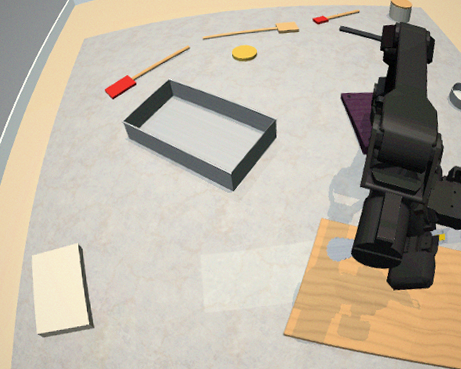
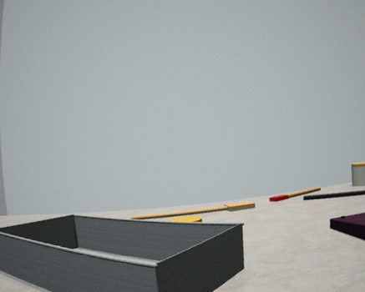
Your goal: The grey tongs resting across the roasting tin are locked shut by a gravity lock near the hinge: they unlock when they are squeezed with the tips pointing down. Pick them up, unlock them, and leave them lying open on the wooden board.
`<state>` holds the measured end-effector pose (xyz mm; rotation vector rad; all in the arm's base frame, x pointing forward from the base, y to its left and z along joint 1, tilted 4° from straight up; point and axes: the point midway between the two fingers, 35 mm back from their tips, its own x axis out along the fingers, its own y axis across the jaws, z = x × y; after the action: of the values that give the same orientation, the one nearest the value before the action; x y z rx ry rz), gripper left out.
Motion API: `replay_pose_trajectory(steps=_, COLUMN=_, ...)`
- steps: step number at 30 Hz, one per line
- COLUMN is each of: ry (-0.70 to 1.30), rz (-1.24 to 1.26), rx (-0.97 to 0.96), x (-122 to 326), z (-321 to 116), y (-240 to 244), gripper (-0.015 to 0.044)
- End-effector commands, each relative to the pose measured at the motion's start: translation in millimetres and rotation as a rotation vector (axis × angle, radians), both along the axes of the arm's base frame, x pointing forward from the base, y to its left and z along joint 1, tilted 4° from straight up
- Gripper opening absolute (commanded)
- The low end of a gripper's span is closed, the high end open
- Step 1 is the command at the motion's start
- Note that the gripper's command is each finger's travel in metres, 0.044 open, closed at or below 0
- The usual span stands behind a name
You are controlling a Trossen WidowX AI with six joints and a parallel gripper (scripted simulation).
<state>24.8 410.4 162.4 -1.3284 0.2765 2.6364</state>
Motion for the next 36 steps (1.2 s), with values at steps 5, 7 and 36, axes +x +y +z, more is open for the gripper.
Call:
replay_pose_trajectory(steps=5, ry=0.282, rz=-0.057, rx=0.136, x=10, z=25, y=-1, gripper=-0.015)
replay_pose_trajectory(steps=7, ry=0.343, rz=-0.077, rx=0.174, x=14, z=31, y=-1, gripper=-0.015)
replay_pose_trajectory(steps=36, ry=0.502, rz=-0.139, rx=0.293, x=29, z=50, y=0, gripper=-0.015)
